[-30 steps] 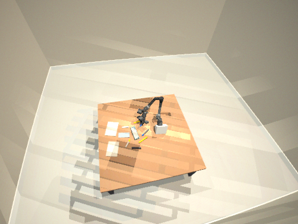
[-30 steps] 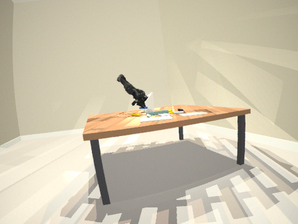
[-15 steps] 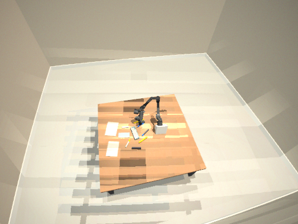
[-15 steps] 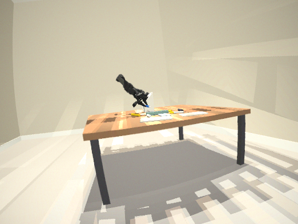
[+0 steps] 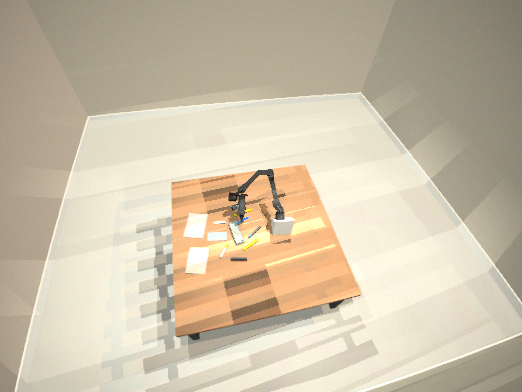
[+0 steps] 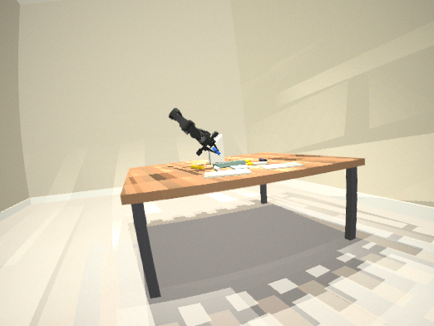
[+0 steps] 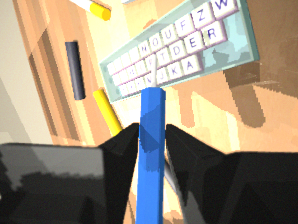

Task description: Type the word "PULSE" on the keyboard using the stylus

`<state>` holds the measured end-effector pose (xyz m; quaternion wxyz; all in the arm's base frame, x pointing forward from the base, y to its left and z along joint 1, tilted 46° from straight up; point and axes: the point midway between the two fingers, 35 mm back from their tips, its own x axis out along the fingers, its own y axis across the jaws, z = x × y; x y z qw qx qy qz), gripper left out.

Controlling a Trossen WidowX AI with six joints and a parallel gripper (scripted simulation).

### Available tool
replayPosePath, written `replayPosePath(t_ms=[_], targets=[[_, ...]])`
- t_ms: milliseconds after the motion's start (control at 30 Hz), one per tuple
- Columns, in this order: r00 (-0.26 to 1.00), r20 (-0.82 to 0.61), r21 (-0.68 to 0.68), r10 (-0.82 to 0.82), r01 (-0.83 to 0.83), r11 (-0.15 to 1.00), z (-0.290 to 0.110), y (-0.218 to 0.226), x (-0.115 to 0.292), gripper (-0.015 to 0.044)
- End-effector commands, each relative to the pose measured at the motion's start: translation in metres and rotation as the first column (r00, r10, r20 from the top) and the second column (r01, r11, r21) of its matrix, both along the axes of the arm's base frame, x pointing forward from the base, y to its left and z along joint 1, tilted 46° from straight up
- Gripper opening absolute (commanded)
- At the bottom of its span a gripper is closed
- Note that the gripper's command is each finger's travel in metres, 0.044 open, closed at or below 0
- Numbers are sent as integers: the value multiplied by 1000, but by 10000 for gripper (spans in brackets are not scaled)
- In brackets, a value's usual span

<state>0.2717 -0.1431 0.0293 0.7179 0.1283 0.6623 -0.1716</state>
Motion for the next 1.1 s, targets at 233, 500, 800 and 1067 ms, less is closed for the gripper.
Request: replayPosePath(t_ms=[233,500,800,1067], targets=[[928,-74,113,-364,371,922,-5,10,25,0],[795,-163,140,-584,605,784,-9,18,40,0],[570,-273,109,-775,819,563,-15,28,55,0],[316,-354,28,-880,944,328,-21,38,68,0]])
